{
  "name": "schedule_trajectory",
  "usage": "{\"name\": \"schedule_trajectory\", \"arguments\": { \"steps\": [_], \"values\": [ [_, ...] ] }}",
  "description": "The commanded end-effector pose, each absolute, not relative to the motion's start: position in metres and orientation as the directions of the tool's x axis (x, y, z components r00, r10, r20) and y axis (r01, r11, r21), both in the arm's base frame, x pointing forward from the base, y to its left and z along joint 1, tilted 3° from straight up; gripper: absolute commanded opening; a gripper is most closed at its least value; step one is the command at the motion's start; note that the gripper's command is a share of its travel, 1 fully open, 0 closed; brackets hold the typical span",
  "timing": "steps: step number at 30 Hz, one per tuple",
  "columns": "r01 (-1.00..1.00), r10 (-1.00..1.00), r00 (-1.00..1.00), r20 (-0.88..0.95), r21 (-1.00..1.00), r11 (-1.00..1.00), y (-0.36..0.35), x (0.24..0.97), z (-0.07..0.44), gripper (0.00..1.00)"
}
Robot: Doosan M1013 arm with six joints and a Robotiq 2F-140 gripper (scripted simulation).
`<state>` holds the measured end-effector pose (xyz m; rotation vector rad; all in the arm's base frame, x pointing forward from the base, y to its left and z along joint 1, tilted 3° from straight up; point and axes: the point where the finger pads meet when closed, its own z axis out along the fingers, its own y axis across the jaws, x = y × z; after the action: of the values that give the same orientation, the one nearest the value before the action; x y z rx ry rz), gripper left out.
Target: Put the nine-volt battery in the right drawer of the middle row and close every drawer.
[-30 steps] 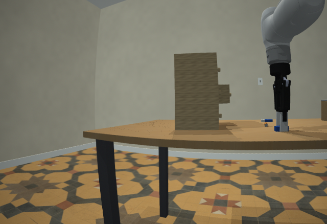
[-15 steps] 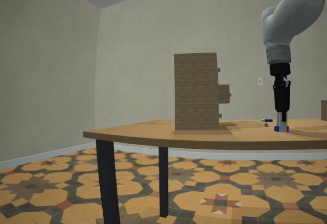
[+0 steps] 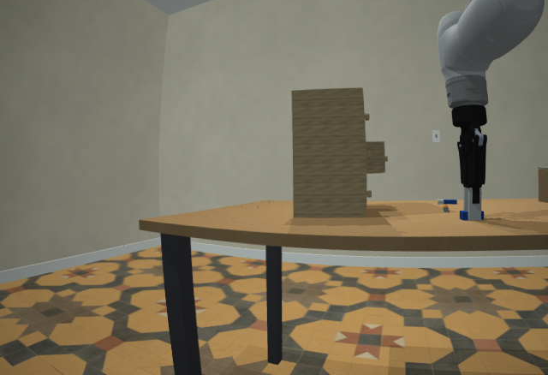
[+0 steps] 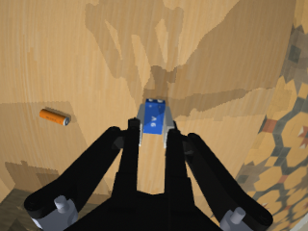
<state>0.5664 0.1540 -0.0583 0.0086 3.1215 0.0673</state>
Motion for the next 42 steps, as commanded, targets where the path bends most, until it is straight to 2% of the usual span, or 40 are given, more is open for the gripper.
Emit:
{"name": "schedule_trajectory", "arguments": {
  "steps": [1, 12, 25, 28, 32, 34, 38, 42],
  "values": [
    [0.005, 0.006, -1.0, -0.019, 0.043, 0.999, 0.154, 0.566, -0.057, 0.14],
    [0.005, 0.006, -1.0, -0.019, 0.043, 0.999, 0.15, 0.565, 0.039, 0.14],
    [0.038, 0.039, -0.999, -0.018, 0.044, 0.998, 0.147, 0.566, 0.041, 0.14],
    [0.126, 0.127, -0.992, -0.014, 0.045, 0.991, 0.14, 0.569, 0.041, 0.14],
    [0.349, 0.349, -0.937, -0.003, 0.047, 0.936, 0.12, 0.577, 0.04, 0.14],
    [0.349, 0.349, -0.937, -0.003, 0.047, 0.936, 0.12, 0.577, 0.04, 0.14],
    [0.633, 0.634, -0.774, 0.013, 0.046, 0.772, 0.089, 0.587, 0.039, 0.14],
    [0.799, 0.799, -0.602, 0.022, 0.041, 0.6, 0.069, 0.593, 0.038, 0.14]
  ]
}}
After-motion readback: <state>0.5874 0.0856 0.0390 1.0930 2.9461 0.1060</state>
